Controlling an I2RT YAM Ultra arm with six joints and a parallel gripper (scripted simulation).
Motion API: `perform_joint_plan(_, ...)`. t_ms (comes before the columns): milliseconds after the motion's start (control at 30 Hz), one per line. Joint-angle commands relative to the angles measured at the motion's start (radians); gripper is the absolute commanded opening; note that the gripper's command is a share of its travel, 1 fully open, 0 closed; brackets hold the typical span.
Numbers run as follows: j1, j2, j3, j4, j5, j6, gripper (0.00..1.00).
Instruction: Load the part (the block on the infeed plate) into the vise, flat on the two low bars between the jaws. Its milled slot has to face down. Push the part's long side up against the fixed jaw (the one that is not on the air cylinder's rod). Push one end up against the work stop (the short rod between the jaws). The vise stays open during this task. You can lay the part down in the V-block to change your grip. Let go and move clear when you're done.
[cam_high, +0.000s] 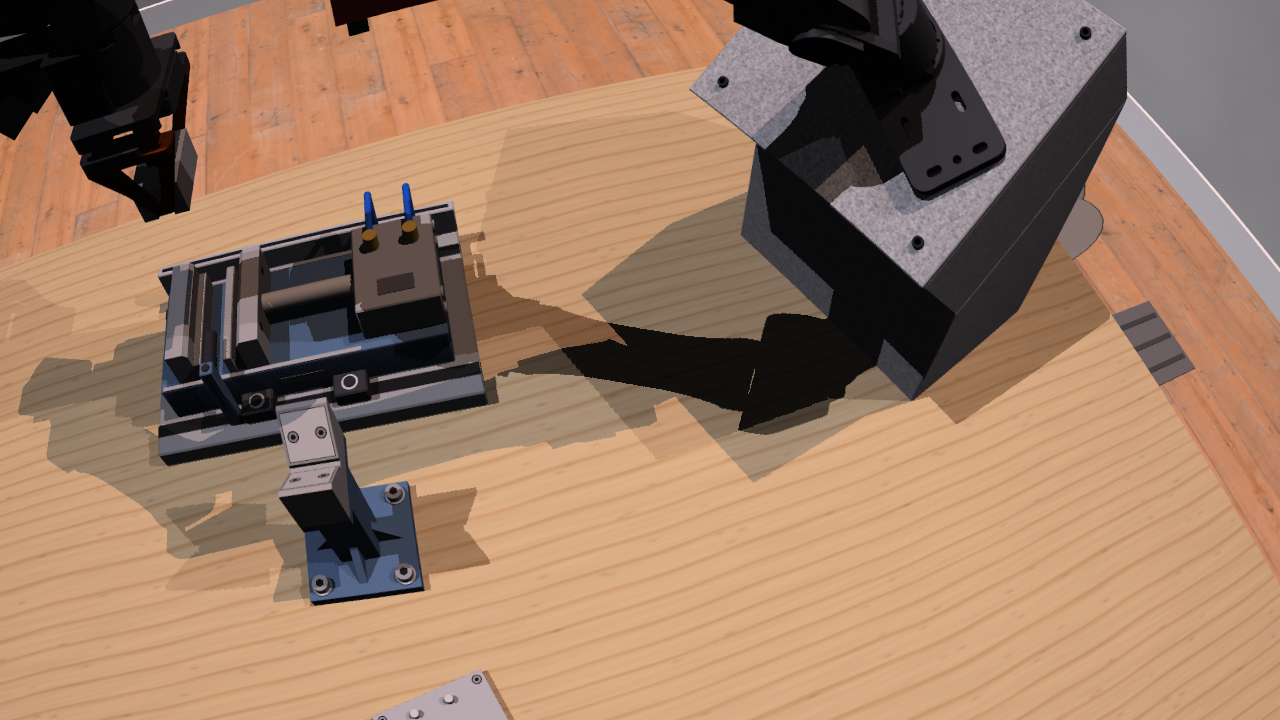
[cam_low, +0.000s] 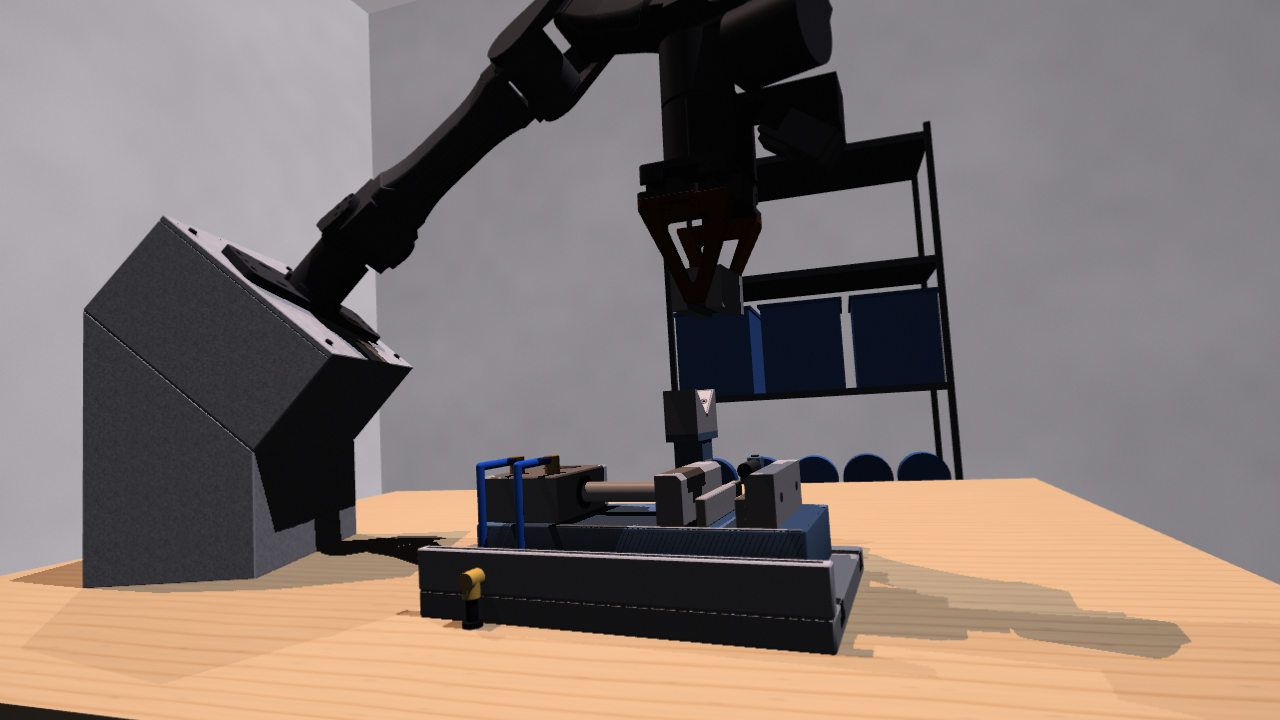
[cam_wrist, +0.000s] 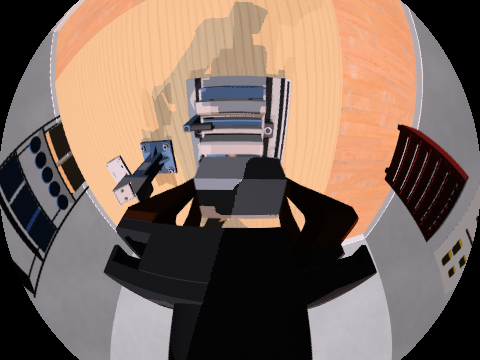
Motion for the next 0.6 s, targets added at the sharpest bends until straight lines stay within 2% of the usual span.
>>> perform_joint_plan(0, -0.025, -0.022, 0.031, 0.022, -0.001, 0.010, 0.00)
perform_joint_plan(200, -0.020, -0.004, 0.023, 0.038, 0.008, 0.016, 0.00)
perform_joint_plan(433, 0.003, 0.014, -0.025, 0.067, 0.014, 0.027, 0.00)
perform_joint_plan(567, -0.002, 0.009, -0.010, 0.082, 0.017, 0.032, 0.00)
